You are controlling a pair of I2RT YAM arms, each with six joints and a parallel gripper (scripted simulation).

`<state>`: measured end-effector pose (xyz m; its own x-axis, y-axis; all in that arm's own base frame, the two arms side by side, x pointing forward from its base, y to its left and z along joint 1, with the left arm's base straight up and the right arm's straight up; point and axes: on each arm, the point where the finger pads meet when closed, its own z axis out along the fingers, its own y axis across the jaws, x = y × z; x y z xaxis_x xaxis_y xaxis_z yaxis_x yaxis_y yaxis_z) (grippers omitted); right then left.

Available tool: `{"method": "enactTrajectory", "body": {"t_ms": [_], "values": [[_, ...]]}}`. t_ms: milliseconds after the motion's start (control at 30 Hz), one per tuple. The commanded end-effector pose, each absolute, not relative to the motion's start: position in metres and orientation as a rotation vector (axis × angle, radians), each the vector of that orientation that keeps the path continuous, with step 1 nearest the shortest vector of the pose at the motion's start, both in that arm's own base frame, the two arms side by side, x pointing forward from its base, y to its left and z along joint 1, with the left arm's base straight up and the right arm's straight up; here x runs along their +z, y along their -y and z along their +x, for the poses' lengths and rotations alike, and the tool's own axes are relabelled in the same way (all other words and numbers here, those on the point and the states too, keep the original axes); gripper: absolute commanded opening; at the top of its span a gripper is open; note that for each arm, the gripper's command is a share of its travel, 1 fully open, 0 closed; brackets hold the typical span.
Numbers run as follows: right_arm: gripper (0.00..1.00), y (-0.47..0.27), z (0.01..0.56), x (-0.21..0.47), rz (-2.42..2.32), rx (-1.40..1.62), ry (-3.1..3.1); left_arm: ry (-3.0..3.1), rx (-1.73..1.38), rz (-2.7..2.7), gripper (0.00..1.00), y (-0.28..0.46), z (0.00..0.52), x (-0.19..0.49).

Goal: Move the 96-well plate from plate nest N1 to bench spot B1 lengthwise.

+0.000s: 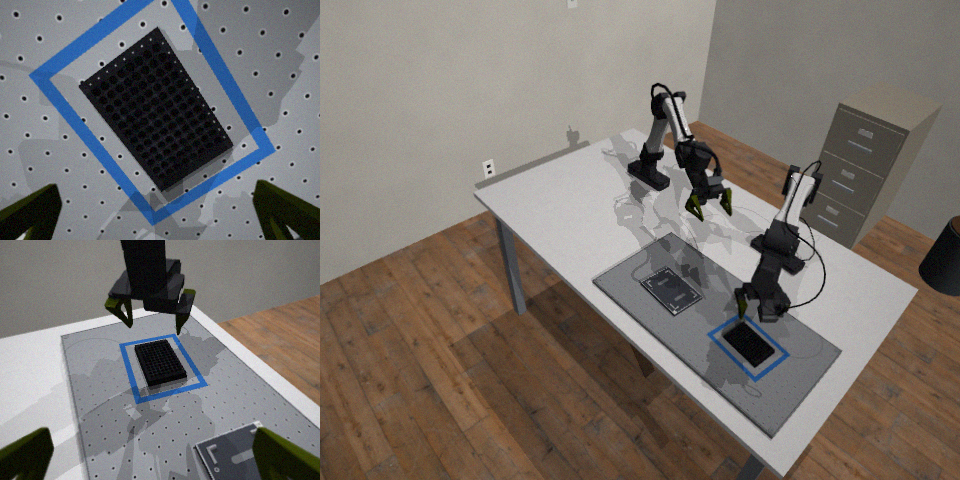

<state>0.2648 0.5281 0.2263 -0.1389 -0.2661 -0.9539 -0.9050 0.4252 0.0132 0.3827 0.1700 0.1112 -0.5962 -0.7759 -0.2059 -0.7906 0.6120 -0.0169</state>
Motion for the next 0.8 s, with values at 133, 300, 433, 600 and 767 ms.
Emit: {"method": "enactTrajectory", "body": {"t_ms": [133, 300, 433, 600, 767], "values": [[1.0, -0.541, 0.252, 0.266, -1.059, 0.84, -1.56, -2.608, 0.126, -0.754, 1.0, -0.17, 0.381, 0.139], [1.0, -0.542, 0.248, 0.28, -1.062, 0.849, -1.544, -2.614, 0.139, -0.595, 1.0, -0.166, 0.37, 0.141], [1.0, -0.541, 0.247, 0.285, -1.061, 0.85, -1.54, -2.615, 0.14, -0.572, 1.0, -0.165, 0.367, 0.141], [1.0, -0.54, 0.245, 0.294, -1.057, 0.844, -1.539, -2.626, 0.146, -0.595, 1.0, -0.165, 0.359, 0.139], [1.0, -0.54, 0.246, 0.294, -1.055, 0.843, -1.54, -2.612, 0.149, -0.59, 1.0, -0.166, 0.362, 0.144]]}}
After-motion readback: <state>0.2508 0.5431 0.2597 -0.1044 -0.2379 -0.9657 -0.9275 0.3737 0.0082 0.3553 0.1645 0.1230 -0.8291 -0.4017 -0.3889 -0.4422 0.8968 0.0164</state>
